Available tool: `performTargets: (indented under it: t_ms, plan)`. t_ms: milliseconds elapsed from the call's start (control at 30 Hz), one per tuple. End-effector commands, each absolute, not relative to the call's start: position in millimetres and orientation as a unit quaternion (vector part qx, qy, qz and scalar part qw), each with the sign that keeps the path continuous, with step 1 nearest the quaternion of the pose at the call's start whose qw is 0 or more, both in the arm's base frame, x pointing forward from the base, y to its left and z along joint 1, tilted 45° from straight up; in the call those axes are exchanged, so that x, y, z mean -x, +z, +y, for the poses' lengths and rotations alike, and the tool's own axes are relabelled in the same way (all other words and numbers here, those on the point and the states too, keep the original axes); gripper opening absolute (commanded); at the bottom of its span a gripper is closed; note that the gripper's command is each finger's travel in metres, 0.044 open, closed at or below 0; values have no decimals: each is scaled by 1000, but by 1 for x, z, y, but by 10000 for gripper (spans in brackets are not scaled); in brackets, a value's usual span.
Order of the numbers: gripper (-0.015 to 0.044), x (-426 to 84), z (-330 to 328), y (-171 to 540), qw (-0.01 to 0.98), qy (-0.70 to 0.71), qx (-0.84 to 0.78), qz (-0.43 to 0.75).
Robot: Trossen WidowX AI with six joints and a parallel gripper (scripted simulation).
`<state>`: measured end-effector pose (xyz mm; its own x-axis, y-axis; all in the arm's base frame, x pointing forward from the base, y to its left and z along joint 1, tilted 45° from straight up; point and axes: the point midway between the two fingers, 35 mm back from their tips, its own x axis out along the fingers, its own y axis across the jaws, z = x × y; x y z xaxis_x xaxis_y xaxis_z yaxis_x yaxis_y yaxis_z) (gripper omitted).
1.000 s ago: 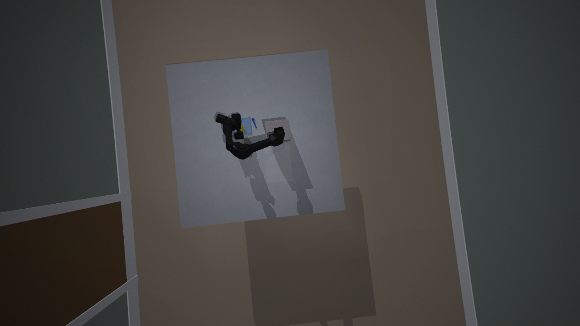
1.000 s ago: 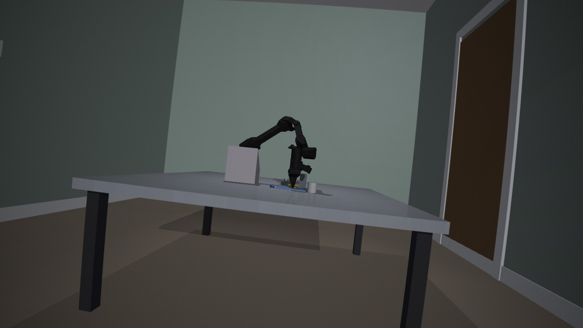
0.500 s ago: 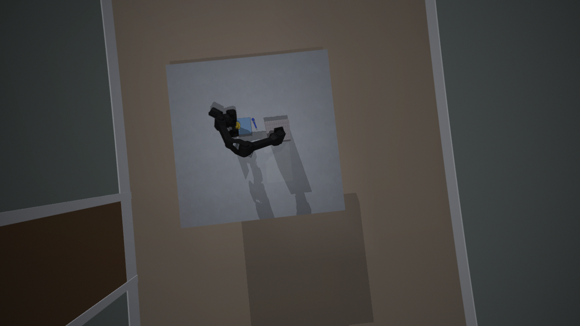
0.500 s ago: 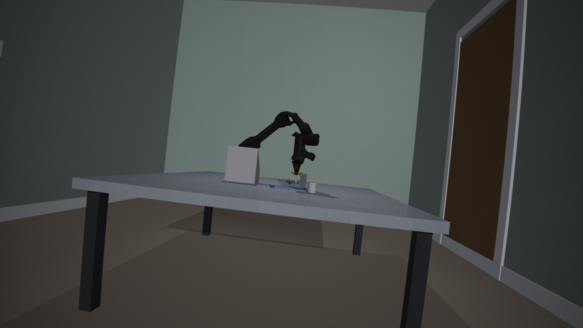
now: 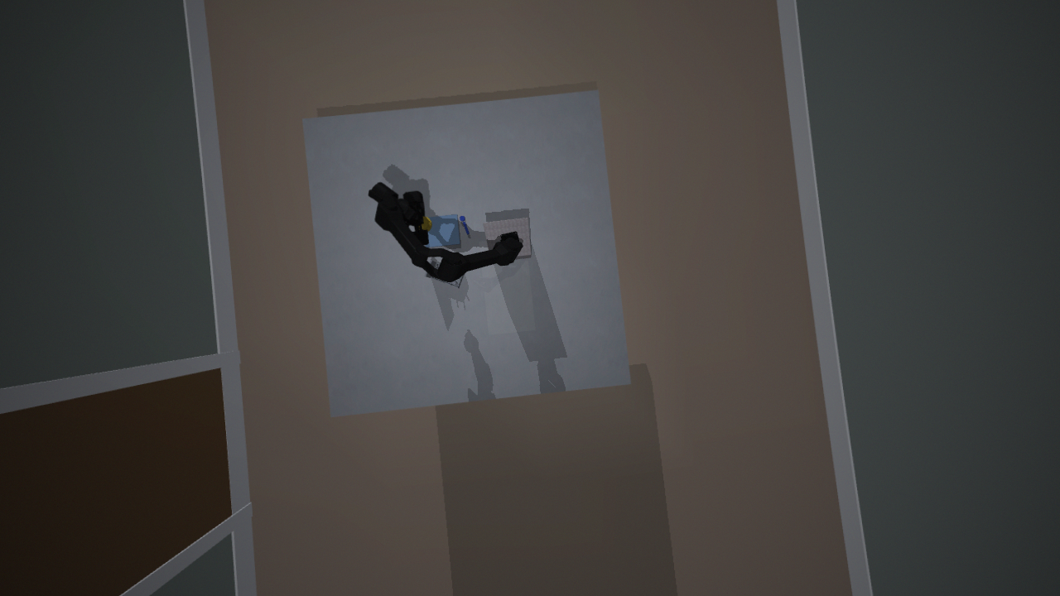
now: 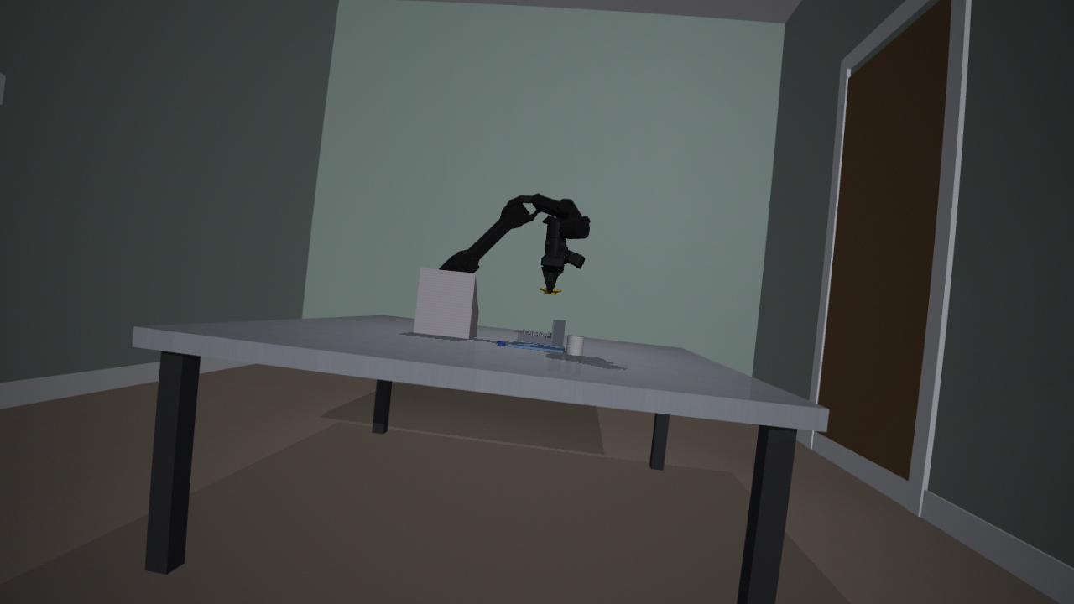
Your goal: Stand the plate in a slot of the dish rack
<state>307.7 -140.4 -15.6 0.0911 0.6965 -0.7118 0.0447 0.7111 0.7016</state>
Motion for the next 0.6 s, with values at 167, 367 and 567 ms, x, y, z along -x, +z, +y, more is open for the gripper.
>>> performTargets:
  t_ms: [167, 367, 567]
  plan:
    - [0, -305, -155, 3, 675, 234, -301, 632]
    - [0, -304, -139, 25, 641, 168, -367, 653]
    - [0, -300, -122, 46, 600, 99, -431, 667]
